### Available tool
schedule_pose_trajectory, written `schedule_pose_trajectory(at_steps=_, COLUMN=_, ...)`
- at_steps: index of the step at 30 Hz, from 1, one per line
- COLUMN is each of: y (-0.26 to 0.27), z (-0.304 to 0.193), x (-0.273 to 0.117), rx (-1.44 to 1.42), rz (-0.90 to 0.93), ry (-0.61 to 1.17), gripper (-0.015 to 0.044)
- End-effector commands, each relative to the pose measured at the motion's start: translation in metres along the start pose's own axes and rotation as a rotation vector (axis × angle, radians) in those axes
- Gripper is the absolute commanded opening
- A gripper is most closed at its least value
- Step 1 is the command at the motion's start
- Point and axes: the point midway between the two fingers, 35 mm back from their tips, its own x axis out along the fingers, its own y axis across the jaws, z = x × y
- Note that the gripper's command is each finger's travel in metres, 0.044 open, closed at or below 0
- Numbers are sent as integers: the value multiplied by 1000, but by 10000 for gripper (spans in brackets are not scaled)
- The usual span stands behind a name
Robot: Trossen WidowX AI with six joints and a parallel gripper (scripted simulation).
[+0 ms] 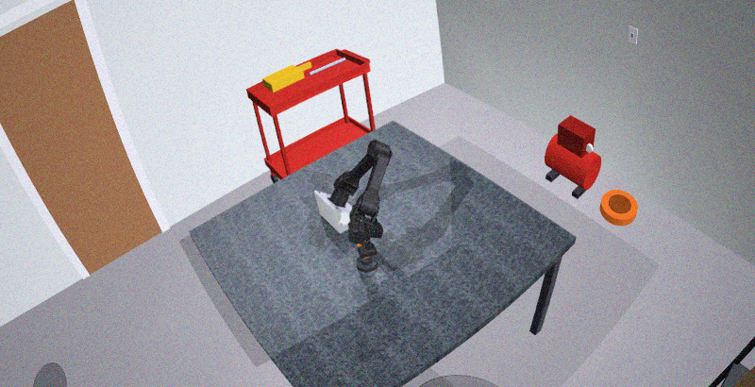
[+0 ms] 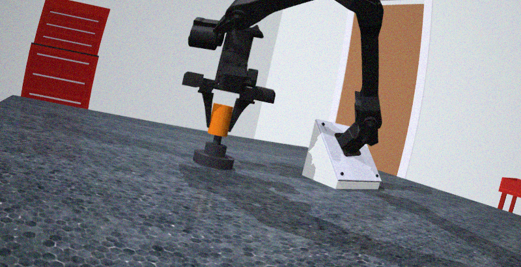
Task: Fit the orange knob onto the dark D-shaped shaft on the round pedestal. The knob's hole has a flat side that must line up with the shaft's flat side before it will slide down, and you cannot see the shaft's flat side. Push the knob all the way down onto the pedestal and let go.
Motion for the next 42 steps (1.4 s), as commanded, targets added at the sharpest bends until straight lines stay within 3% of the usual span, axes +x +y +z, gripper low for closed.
schedule_pose_trajectory(at_steps=1, y=-1, z=1, x=0, rx=261, rz=-5, ry=1, gripper=0)
schedule_pose_trajectory(at_steps=17, y=2, z=-2, x=1, rx=1328, rz=-6, ry=-1, gripper=0)
schedule_pose_trajectory(at_steps=42, y=-2, z=0, x=2, rx=1339, rz=-6, ry=-1, gripper=0)
